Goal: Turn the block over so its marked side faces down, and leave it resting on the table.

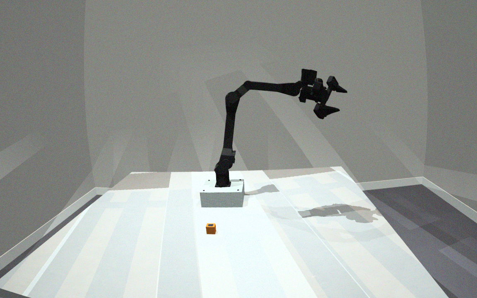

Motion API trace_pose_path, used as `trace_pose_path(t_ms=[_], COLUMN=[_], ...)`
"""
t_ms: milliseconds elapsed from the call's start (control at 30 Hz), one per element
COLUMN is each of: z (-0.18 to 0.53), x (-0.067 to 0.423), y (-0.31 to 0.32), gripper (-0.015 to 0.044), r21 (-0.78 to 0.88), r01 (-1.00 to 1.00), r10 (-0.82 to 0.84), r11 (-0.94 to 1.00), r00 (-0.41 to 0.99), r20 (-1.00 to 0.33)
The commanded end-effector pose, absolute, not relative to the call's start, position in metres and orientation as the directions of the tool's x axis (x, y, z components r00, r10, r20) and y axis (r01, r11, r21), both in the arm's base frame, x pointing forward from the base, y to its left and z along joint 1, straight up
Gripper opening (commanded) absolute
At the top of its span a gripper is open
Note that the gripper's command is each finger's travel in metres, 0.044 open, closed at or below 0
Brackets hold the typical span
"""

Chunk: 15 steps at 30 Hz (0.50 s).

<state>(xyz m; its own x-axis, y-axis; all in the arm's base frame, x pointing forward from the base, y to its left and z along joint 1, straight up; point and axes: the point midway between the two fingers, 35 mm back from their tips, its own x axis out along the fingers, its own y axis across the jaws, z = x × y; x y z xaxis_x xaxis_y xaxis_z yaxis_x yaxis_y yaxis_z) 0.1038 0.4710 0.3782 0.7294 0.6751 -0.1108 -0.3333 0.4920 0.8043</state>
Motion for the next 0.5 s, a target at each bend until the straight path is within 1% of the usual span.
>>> trace_pose_path(t_ms=[0, 233, 467], z=[0.339, 0.281, 0.226], x=[0.165, 0.256, 0.331], y=[0.46, 0.416, 0.344], gripper=[0.044, 0.044, 0.044], r21=[0.675, 0.453, 0.221], r01=[-0.327, -0.261, -0.172], r10=[0.6, 0.454, 0.27], r11=[0.662, 0.853, 0.96], r00=[0.77, 0.798, 0.775], r20=[-0.216, -0.395, -0.572])
